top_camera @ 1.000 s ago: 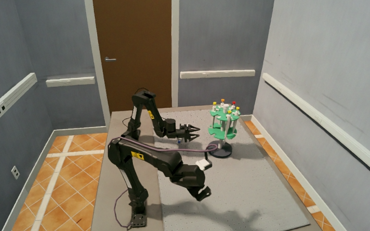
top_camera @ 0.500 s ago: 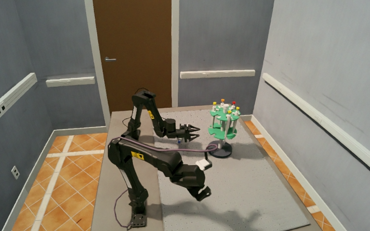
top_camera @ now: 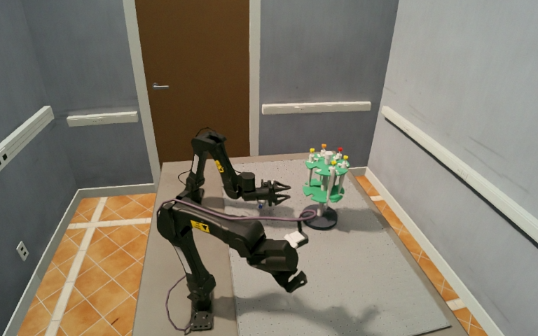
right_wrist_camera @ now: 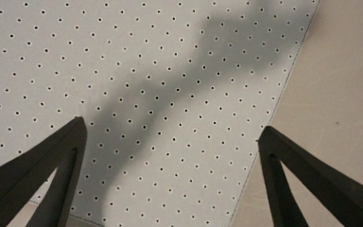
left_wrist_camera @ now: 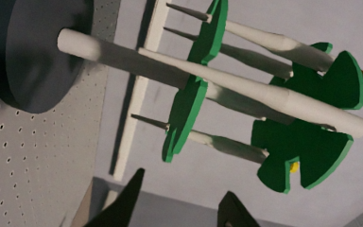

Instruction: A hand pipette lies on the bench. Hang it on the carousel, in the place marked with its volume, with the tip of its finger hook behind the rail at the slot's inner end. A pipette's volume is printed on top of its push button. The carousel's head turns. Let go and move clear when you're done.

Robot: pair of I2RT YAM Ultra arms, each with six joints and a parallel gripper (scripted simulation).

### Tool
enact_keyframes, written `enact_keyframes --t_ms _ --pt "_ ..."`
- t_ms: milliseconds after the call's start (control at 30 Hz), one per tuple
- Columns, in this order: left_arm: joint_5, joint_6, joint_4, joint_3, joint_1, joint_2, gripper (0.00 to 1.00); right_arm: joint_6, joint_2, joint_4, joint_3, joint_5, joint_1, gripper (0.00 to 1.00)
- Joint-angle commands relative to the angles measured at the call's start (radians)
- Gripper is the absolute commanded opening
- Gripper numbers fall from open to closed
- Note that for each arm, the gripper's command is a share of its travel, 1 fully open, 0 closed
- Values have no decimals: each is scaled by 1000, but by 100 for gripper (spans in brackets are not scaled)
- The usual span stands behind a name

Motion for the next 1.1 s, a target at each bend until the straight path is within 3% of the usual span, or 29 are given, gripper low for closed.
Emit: enact_keyframes --t_ms 0,467,1067 --pt "1 5 -19 2 0 -20 49 -7 4 14 11 -21 -12 100" --pt "12 14 -30 27 13 -35 49 -7 4 14 11 -21 -12 100" --pt "59 12 -63 118 59 59 49 -7 4 14 11 -21 -12 100"
